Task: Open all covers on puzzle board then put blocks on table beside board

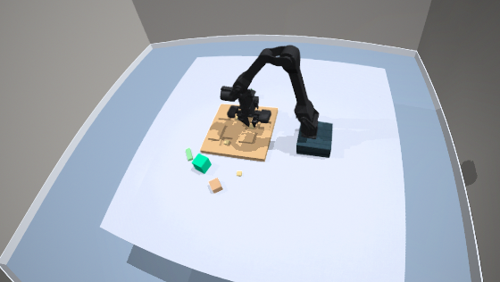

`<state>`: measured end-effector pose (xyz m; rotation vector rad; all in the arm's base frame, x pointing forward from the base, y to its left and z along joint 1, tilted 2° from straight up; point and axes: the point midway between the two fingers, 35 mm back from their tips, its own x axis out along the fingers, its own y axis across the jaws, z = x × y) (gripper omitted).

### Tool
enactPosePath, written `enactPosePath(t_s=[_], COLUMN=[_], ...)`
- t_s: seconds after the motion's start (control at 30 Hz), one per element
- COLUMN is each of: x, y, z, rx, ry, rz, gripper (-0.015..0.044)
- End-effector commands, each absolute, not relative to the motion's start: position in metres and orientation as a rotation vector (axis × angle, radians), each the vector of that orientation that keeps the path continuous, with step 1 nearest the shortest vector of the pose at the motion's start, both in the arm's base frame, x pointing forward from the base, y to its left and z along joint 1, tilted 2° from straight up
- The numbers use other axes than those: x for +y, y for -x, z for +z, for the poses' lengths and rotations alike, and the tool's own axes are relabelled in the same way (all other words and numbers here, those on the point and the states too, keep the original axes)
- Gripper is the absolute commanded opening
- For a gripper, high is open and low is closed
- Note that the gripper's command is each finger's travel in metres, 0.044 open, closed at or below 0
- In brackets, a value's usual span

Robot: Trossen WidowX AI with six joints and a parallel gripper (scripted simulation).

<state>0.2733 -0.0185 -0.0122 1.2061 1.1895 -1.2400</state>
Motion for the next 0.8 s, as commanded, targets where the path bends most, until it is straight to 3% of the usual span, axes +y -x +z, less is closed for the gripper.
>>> enactPosePath(t_s=[0.0, 0.77], x=[-0.019, -0.019], y=[-0.274, -0.275], z=[-0.012, 0.008], rx=[1.189, 1.19], ry=[-1.207, -1.206], rz=[-1.239, -1.239], gripper=[0.0097, 0.008])
